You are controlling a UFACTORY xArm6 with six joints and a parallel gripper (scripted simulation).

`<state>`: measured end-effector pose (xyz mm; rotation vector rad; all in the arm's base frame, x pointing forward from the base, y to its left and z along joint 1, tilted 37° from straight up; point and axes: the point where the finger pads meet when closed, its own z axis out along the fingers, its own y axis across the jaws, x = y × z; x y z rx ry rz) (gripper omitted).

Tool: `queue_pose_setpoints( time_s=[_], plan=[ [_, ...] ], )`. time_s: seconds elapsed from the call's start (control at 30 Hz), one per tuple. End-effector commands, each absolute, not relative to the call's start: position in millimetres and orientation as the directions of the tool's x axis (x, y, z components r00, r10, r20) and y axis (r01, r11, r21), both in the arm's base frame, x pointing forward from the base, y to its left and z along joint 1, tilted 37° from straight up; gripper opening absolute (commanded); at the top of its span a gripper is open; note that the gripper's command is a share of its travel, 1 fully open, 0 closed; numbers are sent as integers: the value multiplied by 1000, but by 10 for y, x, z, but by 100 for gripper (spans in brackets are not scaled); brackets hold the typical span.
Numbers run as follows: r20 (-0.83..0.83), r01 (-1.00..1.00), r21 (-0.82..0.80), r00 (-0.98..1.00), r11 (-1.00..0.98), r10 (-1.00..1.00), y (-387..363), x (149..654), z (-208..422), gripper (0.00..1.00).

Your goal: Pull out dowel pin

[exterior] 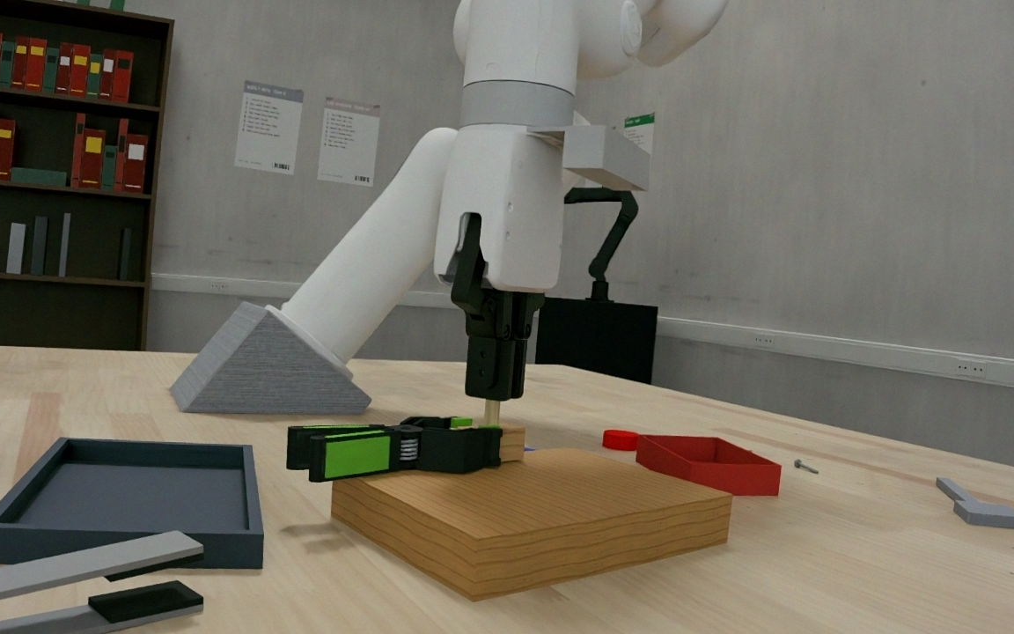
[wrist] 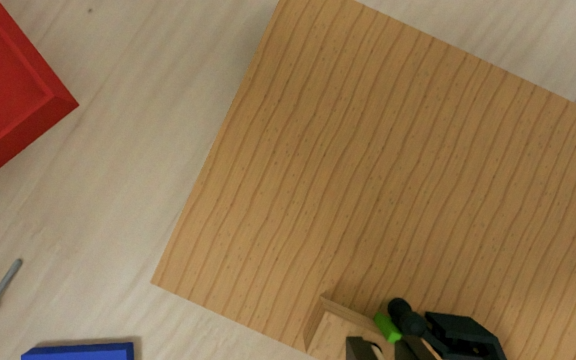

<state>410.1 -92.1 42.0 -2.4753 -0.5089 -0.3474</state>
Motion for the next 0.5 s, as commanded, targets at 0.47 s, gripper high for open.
queue_pose_setpoints(
  time_s=[0.47],
  plan=[
    [322,371,-510,919,-776,227,-934,4111,432,0]
  ],
)
